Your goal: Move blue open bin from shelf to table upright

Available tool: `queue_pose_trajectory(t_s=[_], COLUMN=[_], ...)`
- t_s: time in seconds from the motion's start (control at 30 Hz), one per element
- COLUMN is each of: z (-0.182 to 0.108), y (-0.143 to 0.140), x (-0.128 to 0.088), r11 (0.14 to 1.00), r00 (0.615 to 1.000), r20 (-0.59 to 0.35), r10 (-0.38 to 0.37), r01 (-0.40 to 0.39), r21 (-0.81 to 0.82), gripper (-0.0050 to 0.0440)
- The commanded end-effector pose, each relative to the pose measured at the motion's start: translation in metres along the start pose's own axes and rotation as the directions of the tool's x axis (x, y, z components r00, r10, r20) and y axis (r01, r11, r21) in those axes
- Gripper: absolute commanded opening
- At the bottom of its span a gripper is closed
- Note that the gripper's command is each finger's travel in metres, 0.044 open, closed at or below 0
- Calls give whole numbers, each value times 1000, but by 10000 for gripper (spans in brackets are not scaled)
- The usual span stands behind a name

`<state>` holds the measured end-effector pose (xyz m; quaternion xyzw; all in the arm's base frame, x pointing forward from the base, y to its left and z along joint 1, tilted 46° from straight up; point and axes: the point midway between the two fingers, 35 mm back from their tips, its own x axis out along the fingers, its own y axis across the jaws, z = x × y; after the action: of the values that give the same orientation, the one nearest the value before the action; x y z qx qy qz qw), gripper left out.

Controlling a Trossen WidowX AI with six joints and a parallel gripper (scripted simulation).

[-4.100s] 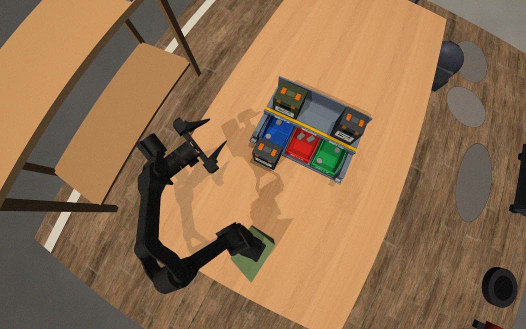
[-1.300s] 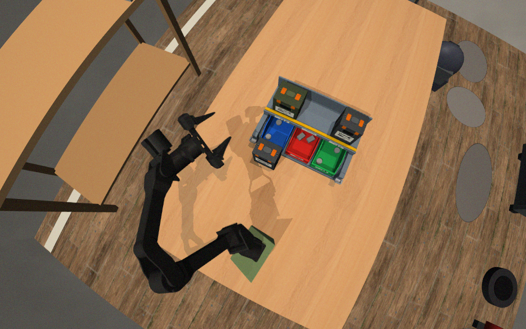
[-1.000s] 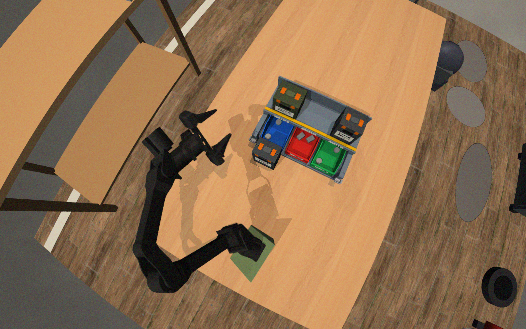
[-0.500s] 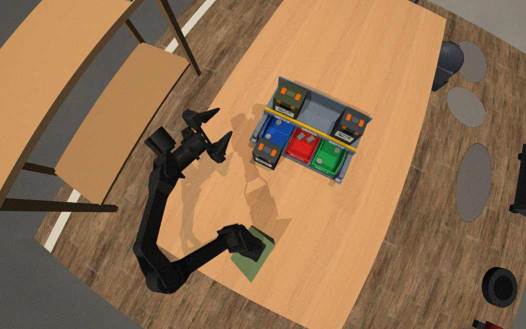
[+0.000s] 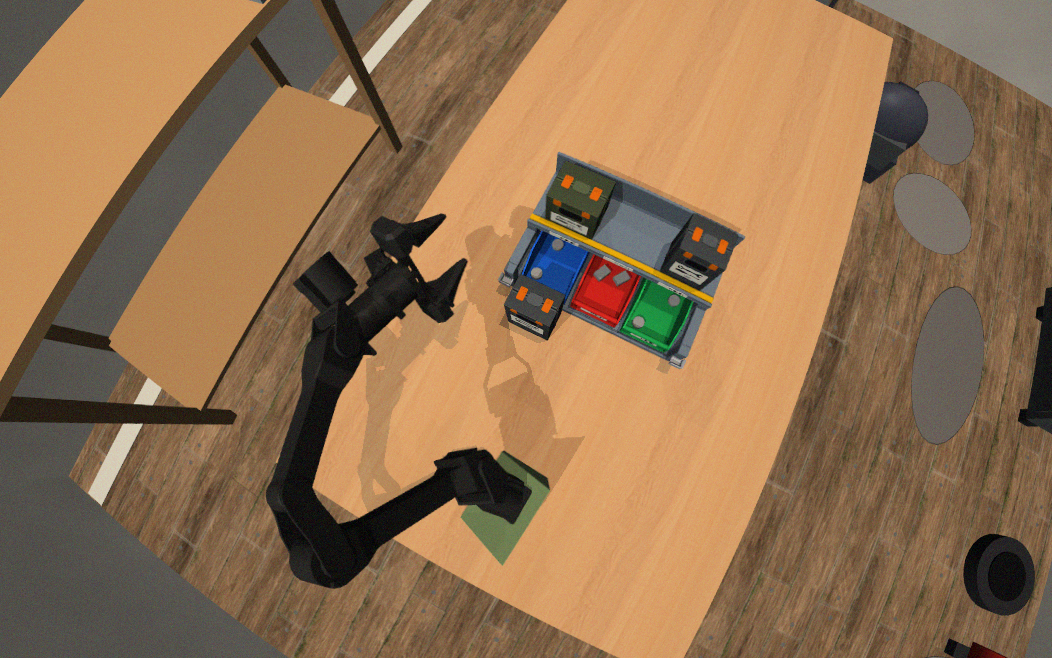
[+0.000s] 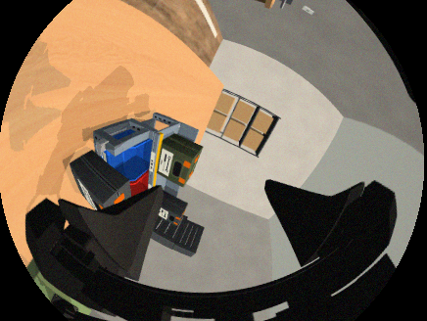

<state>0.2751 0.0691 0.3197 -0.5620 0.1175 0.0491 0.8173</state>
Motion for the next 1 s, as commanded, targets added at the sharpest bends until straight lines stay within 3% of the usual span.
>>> queue_pose_trajectory(t_s=[0.0, 0.4, 0.57, 0.97], z=[-4, -4, -9, -9], y=[-2, -2, -6, -6], x=[5, 5, 13, 13], r11=[994, 994, 965, 965], r00=[1000, 1000, 999, 999], r20=[12, 12, 31, 31], r10=[-15, -15, -37, -37], r01=[13, 13, 28, 28], r21=[110, 110, 261, 261], gripper=[440, 440, 440, 440])
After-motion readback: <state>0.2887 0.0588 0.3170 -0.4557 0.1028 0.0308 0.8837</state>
